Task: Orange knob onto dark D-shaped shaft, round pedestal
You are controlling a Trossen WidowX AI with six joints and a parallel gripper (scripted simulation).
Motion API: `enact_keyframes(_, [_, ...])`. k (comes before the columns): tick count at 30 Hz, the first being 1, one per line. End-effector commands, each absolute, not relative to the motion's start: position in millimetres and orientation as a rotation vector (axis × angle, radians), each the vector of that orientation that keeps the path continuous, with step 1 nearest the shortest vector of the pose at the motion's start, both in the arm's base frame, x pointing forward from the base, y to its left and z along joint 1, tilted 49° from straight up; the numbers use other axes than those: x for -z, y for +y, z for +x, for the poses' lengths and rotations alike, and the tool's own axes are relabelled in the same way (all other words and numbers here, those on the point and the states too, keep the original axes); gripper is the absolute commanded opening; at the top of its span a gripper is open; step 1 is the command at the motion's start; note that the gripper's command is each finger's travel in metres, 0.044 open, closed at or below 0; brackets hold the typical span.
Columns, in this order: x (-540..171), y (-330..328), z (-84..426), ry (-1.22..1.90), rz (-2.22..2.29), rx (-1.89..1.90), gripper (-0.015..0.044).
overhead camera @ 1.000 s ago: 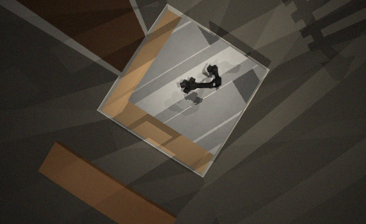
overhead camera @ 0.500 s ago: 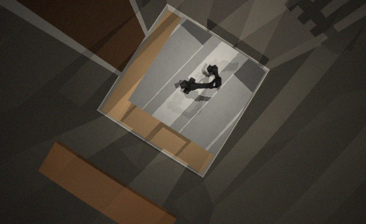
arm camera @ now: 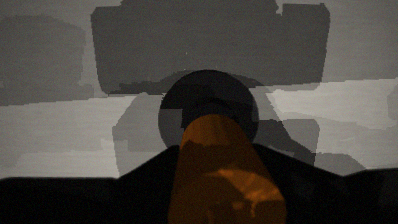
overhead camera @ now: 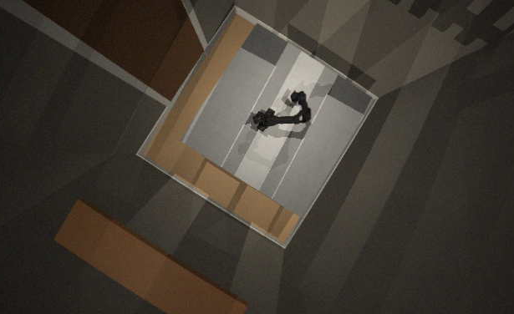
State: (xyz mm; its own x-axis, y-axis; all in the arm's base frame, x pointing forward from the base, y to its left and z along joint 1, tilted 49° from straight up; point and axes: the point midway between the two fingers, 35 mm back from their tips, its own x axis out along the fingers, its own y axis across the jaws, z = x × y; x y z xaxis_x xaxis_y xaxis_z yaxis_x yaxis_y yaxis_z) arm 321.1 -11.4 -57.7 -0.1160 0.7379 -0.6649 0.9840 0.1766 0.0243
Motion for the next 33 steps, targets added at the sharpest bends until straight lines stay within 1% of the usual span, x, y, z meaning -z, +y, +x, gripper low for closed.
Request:
enact_keyframes(1, [56.4, -15.8, 319.4, 1.904, 1.692, 0.724, 0.0000])
enact_keyframes(3, [56.5, -16.3, 318.6, 1.901, 1.718, 0.770, 0.0000])
enact_keyframes(33, [57.8, -13.7, 320.7, 1.901, 1.718, 0.769, 0.0000])
